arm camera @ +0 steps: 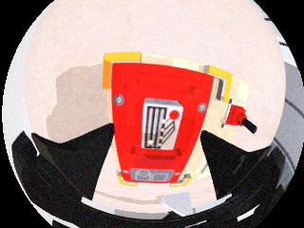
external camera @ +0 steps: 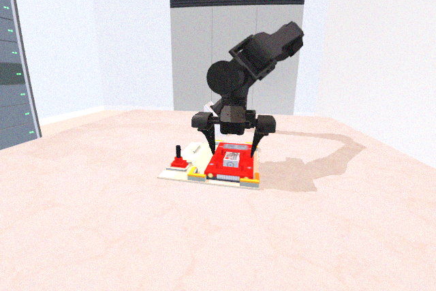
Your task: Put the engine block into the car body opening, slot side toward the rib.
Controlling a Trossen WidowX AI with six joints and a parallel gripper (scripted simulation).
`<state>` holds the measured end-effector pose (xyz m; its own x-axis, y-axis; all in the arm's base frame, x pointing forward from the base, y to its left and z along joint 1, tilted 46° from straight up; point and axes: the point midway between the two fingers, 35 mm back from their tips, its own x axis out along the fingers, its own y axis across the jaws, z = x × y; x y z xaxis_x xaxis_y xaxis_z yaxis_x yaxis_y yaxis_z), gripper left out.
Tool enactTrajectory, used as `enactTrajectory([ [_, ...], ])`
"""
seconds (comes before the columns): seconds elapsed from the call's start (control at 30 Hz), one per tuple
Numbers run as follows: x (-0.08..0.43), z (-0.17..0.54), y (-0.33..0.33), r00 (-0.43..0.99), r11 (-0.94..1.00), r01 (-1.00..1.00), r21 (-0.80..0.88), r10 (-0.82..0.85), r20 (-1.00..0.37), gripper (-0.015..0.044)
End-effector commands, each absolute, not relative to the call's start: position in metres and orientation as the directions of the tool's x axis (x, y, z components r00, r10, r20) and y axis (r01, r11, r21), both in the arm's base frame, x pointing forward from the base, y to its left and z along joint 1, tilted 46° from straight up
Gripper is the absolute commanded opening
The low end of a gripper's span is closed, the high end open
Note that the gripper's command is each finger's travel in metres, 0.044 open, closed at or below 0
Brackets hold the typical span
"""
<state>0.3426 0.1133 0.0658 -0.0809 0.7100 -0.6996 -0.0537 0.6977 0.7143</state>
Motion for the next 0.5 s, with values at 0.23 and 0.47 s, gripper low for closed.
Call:
enactTrajectory([
  [0.23,0.3450,0.0745,0.1034,-0.073,0.697,-0.054,0.715,0.712,-0.699,0.0387],
  [0.47,0.3450,0.0745,0.1034,-0.073,0.697,-0.054,0.715,0.712,-0.699,0.0204],
])
